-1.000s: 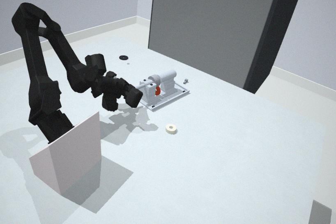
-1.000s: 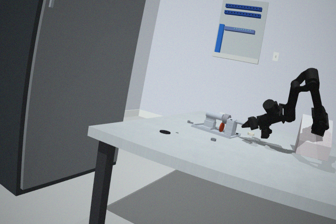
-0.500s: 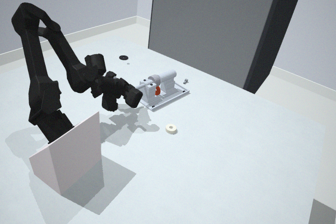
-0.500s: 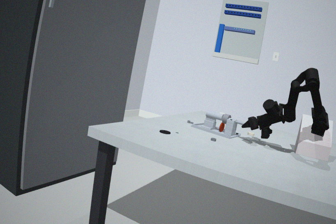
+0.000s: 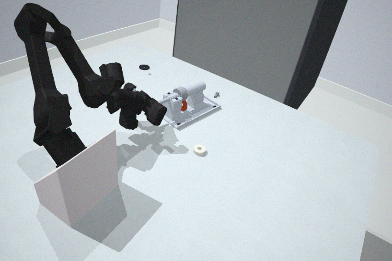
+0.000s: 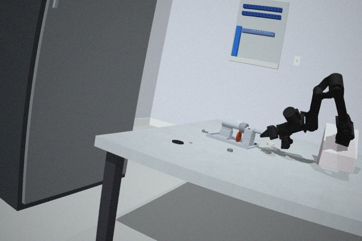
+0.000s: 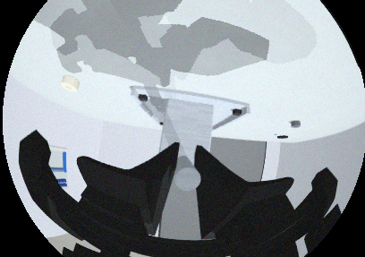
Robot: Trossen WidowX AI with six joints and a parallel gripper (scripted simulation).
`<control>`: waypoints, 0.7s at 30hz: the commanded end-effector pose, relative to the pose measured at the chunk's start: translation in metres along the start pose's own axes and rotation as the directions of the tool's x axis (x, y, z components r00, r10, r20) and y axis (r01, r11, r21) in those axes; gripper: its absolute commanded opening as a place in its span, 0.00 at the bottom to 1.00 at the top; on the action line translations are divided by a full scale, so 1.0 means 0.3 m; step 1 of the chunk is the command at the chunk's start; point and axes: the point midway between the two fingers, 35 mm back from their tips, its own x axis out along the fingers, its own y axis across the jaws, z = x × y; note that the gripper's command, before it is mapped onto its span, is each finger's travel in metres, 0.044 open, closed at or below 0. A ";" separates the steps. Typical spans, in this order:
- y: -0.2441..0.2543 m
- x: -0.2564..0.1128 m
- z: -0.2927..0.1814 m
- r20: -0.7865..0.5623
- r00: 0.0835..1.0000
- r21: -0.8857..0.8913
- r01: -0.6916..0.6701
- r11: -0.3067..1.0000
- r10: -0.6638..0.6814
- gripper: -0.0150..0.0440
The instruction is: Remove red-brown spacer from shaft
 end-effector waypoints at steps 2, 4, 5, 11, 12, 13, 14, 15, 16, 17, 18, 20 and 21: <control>0.000 0.006 -0.004 -0.001 1.000 0.004 0.000 1.000 0.000 0.25; 0.000 0.008 -0.005 -0.001 1.000 0.004 0.000 1.000 0.000 0.25; 0.000 0.009 -0.005 -0.001 1.000 0.004 0.000 1.000 0.000 0.25; 0.000 0.014 -0.009 -0.001 1.000 0.004 0.000 1.000 0.000 0.25; 0.000 0.015 -0.009 -0.001 1.000 0.004 0.000 1.000 0.000 0.25; 0.000 0.016 -0.010 -0.001 1.000 0.004 0.000 1.000 0.000 0.25; 0.000 0.017 -0.010 -0.001 1.000 0.004 0.000 1.000 0.000 0.25; 0.000 0.018 -0.011 -0.001 1.000 0.004 0.000 1.000 0.000 0.25; 0.000 0.019 -0.012 -0.001 1.000 0.004 0.000 1.000 0.000 0.25; 0.000 0.020 -0.012 -0.001 1.000 0.004 0.000 1.000 0.000 0.25; 0.000 0.020 -0.013 -0.001 1.000 0.004 0.000 1.000 0.000 0.25; 0.000 0.022 -0.014 -0.001 1.000 0.004 0.000 1.000 0.000 0.25; 0.000 0.023 -0.014 -0.001 1.000 0.004 0.000 1.000 0.000 0.25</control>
